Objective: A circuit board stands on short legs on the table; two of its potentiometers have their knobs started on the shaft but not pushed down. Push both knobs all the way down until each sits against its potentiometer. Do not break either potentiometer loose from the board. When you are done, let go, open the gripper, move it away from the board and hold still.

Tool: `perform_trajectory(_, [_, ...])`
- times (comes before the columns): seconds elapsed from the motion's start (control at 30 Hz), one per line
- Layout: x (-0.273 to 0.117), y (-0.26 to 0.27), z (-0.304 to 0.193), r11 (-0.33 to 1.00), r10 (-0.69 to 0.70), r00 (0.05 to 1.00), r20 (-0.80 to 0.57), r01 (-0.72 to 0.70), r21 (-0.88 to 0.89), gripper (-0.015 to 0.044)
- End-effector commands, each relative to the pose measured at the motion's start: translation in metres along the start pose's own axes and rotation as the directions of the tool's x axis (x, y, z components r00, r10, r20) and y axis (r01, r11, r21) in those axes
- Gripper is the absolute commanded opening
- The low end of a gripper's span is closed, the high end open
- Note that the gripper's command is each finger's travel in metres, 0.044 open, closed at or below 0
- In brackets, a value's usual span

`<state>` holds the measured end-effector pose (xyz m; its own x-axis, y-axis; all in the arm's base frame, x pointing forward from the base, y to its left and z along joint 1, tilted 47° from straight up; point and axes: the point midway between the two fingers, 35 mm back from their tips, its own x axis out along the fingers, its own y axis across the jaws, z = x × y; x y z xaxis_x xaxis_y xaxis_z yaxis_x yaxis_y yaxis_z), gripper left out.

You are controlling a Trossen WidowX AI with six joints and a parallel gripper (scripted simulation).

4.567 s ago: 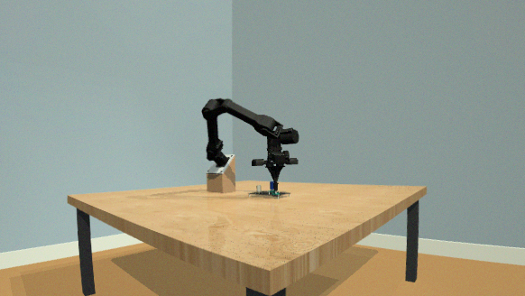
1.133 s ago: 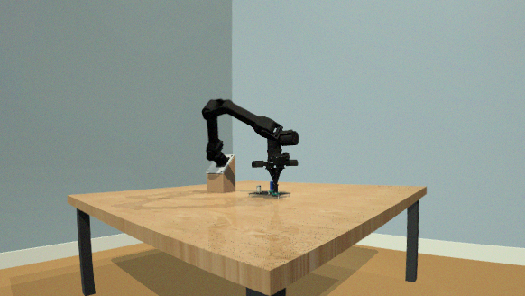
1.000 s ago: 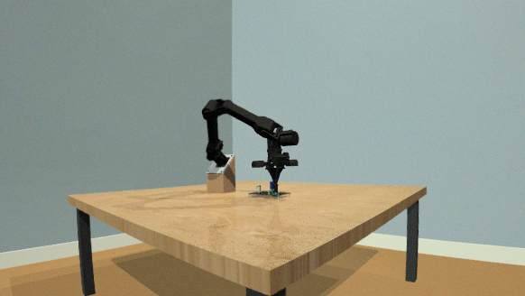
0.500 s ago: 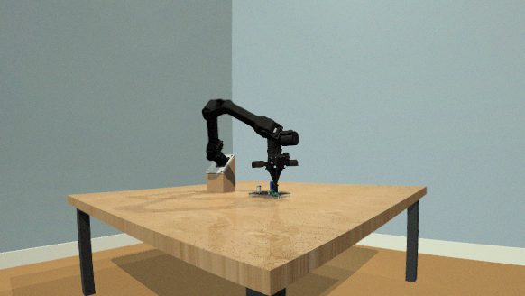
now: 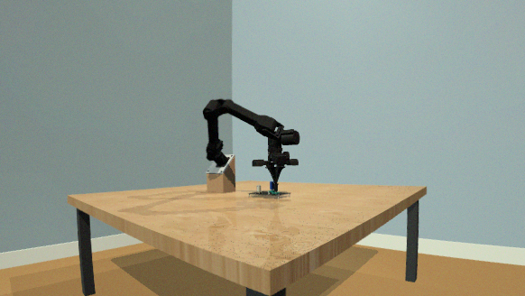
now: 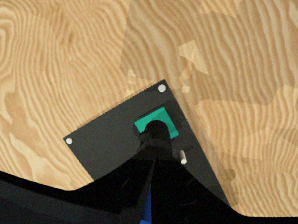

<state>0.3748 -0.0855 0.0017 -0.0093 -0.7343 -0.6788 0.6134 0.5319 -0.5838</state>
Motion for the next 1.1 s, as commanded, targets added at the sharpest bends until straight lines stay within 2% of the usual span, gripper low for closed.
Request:
perform_trajectory(0.0, [-0.005,0.0,0.001,1.0,0.001,1.0,-0.005,-0.001,0.008,0.0])
perform_trajectory(0.23, [-0.016,-0.001,0.001,1.0,0.001,1.0,-0.005,-0.001,0.008,0.0])
perform_trajectory(0.53, [-0.011,-0.002,-0.002,1.0,-0.005,1.0,-0.007,0.005,0.003,0.0236])
perform_trajectory(0.8, [-0.038,-0.031,-0.092,1.0,0.011,1.0,-0.016,-0.011,-0.001,0.044])
perform_trajectory(1.07, [-0.04,-0.083,-0.176,1.0,0.0,1.0,-0.012,0.0,0.0,0.044])
